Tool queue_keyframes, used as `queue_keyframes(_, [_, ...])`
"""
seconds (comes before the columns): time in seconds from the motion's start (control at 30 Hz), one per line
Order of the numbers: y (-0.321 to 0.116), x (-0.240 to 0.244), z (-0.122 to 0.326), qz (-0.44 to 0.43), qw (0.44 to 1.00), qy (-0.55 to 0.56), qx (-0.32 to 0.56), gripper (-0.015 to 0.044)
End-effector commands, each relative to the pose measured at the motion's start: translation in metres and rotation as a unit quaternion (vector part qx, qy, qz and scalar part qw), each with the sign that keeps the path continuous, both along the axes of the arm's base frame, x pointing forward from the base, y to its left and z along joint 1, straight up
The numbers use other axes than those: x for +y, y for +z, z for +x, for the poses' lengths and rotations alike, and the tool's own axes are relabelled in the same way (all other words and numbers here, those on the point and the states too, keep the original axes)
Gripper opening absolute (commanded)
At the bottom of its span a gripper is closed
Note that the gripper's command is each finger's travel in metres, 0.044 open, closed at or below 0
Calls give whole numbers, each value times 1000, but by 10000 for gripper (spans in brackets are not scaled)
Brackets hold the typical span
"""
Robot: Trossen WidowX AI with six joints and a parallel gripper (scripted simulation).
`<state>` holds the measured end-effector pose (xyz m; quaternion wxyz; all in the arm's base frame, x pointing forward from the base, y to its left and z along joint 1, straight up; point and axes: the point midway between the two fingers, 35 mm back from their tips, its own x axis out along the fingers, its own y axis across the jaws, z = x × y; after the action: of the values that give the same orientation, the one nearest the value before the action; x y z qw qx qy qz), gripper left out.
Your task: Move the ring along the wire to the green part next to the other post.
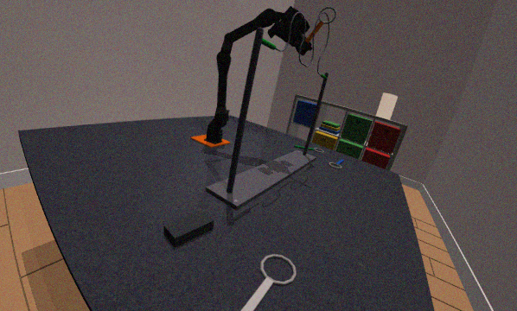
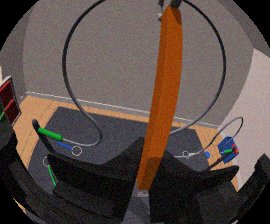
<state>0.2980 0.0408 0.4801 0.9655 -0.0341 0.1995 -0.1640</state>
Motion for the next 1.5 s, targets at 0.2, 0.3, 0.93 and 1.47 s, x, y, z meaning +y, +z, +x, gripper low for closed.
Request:
queue_keyframes(0.2, [1, -5, -1, -62, 998, -1, 11, -150])
queue_keyframes(0.3, [1, -7, -2, -81, 997, -1, 15, -150])
queue_keyframes(0.93, [4, -16, -3, -196, 980, -3, 37, -150])
queue_keyframes(1.47, [9, -23, -5, -291, 955, -4, 55, -150])
